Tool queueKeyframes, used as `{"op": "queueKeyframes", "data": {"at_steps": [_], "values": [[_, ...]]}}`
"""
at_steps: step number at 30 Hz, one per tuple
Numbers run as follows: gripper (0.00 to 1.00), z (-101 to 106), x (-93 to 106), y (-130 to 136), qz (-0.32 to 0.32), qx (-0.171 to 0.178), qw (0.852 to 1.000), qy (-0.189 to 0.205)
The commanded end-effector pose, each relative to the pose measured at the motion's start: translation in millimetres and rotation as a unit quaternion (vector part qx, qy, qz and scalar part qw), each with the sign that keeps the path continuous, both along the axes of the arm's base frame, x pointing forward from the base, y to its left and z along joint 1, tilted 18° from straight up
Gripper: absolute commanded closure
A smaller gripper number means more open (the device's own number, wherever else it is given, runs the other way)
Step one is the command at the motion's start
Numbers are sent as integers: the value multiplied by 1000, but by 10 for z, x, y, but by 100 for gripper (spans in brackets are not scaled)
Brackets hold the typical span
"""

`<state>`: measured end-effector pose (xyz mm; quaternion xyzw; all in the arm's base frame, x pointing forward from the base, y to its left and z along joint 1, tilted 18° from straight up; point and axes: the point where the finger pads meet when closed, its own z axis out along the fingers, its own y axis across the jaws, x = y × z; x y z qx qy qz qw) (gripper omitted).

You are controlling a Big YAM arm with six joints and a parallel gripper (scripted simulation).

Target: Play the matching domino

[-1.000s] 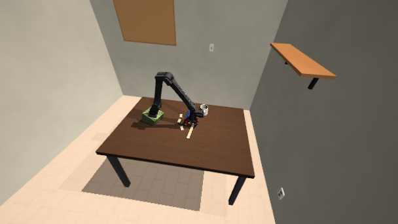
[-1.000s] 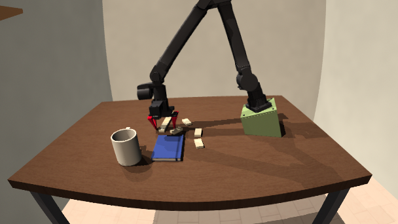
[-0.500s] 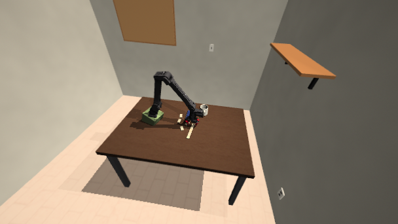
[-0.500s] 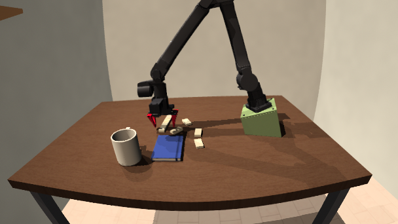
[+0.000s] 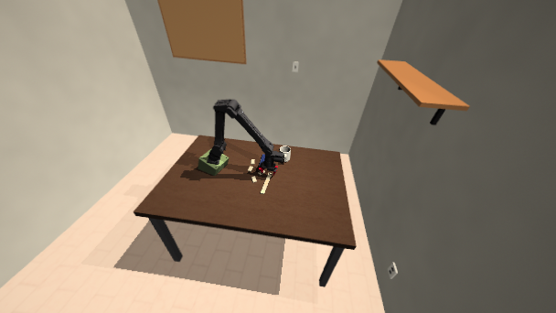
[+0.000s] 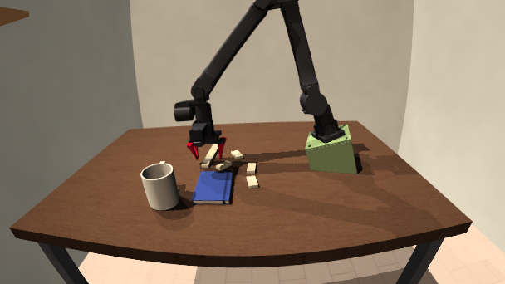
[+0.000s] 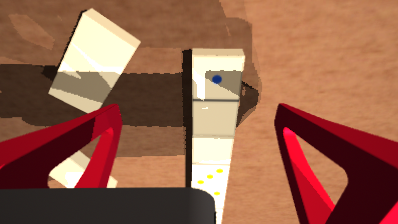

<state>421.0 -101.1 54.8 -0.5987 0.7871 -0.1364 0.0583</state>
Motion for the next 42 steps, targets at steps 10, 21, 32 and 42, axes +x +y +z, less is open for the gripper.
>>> {"op": "queueKeyframes", "data": {"at_steps": [10, 21, 32, 42], "values": [[7, 219, 100, -1, -2, -2, 1000, -24], [7, 327, 151, 0, -3, -3, 999, -35], [7, 391, 212, 8, -1, -4, 999, -43], [7, 230, 120, 7, -1, -2, 1000, -26]]}}
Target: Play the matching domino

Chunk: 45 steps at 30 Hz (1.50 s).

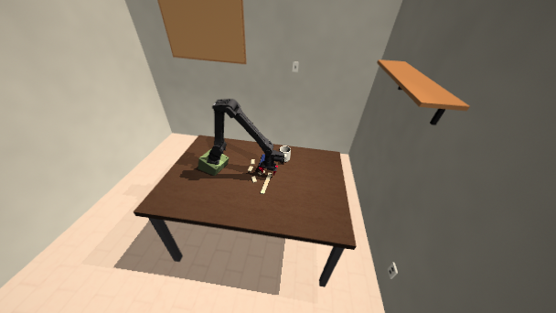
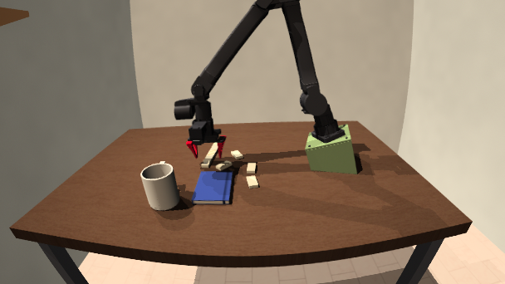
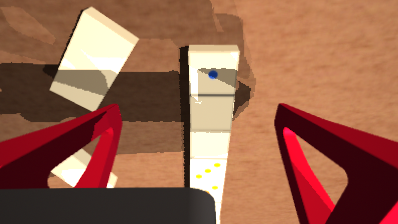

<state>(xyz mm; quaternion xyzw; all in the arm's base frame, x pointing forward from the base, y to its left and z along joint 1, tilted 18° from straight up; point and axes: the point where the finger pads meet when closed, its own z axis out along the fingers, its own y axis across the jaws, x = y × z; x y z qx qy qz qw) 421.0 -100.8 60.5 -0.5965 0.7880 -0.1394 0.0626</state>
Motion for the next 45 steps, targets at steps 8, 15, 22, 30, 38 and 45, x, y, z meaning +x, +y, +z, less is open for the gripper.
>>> {"op": "queueKeyframes", "data": {"at_steps": [8, 15, 22, 30, 38, 45], "values": [[7, 386, 270, 13, 3, -5, 999, -45], [7, 137, 106, -1, 1, -2, 1000, -16], [7, 382, 281, 21, 4, -5, 999, -45], [7, 417, 306, 24, 5, -6, 999, -49], [7, 365, 276, 23, 5, -5, 999, -43], [7, 433, 323, 27, 5, -6, 999, -51]]}}
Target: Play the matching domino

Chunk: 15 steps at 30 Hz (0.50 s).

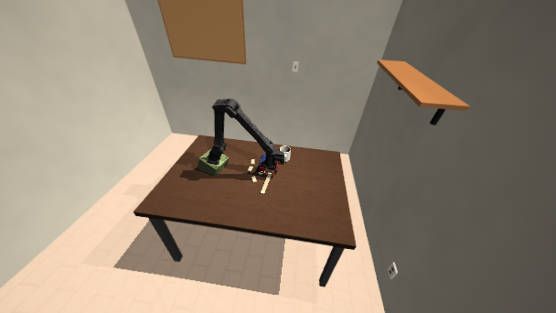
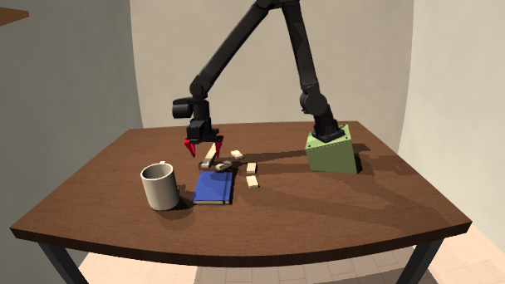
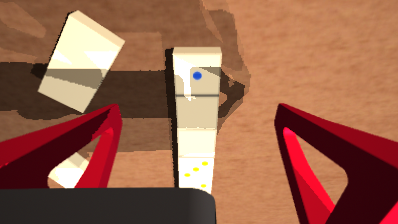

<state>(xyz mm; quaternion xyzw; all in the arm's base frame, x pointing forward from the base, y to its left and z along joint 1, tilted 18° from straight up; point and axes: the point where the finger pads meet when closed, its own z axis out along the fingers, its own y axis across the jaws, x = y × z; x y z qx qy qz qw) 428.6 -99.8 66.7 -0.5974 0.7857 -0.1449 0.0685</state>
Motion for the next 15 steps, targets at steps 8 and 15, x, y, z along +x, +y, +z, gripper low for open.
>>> {"op": "queueKeyframes", "data": {"at_steps": [8, 15], "values": [[7, 598, 44, 67, 2, -3, 1000, -27], [7, 973, 60, 113, 2, -5, 999, -42]]}}
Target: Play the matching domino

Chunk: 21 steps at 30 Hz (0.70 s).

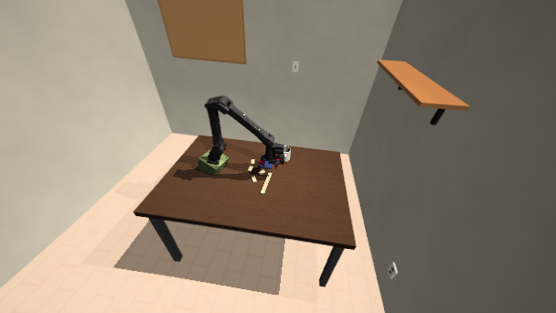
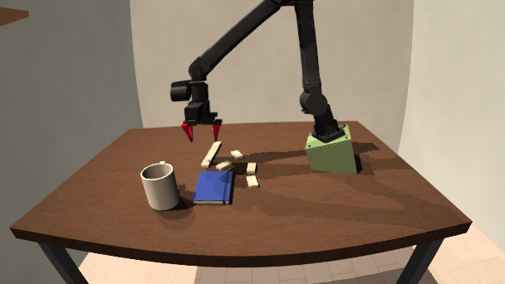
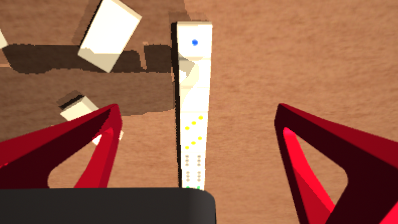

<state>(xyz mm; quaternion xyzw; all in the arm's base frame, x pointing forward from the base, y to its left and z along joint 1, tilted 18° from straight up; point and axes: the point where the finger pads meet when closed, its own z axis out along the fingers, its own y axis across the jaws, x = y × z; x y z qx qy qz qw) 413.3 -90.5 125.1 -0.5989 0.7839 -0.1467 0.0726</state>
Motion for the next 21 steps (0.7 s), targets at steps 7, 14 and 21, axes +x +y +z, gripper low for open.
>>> {"op": "queueKeyframes", "data": {"at_steps": [7, 14, 21], "values": [[7, 212, 101, 7, 1, -4, 1000, -25], [7, 322, 165, 19, 1, -6, 999, -44], [7, 322, 165, 19, 1, -6, 999, -44]]}}
